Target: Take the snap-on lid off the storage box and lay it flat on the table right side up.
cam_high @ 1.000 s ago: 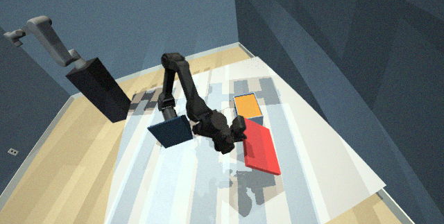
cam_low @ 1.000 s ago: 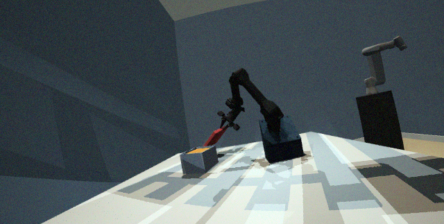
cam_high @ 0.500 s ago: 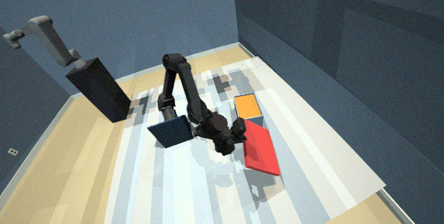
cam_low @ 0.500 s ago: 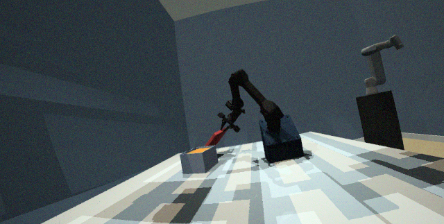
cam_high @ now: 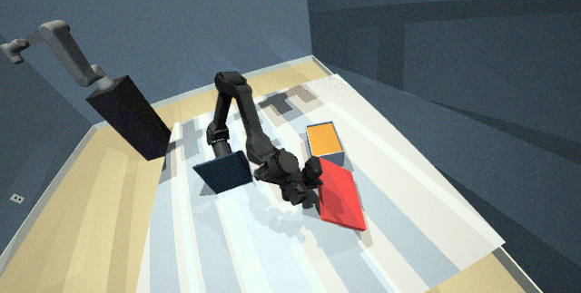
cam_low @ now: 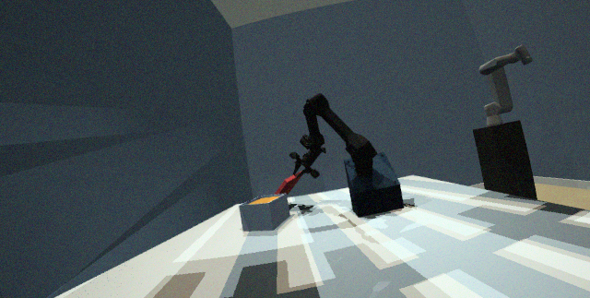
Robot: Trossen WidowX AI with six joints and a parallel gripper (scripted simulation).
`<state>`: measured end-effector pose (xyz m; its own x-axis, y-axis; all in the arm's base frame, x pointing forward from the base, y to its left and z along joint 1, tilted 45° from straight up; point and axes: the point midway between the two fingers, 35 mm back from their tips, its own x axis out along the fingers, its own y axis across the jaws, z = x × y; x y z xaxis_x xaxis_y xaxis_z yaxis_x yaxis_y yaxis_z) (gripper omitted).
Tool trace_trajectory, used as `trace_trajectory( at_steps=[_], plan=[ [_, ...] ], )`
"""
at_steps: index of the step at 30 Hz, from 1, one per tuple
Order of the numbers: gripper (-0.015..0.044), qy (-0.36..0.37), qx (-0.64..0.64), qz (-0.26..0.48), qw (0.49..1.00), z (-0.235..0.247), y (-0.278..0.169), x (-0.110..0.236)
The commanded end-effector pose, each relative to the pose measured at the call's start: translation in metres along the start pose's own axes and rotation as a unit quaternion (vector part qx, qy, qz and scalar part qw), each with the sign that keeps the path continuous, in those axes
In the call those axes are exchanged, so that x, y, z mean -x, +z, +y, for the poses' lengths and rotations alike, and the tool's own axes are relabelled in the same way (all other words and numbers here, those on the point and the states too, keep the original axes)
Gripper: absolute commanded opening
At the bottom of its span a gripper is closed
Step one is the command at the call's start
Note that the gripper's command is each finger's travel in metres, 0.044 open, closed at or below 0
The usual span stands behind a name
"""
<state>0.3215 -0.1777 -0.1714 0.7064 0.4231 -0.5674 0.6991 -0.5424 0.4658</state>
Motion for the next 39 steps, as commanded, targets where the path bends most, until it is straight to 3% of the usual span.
trace_trajectory(
  at_steps=[1, 39],
  plan=[
    [0.0, 0.001, 0.0, -0.002, 1.0, -0.002, 0.001, -0.002],
    [0.0, 0.001, -0.001, -0.001, 1.0, -0.025, 0.0, -0.022]
  ],
)
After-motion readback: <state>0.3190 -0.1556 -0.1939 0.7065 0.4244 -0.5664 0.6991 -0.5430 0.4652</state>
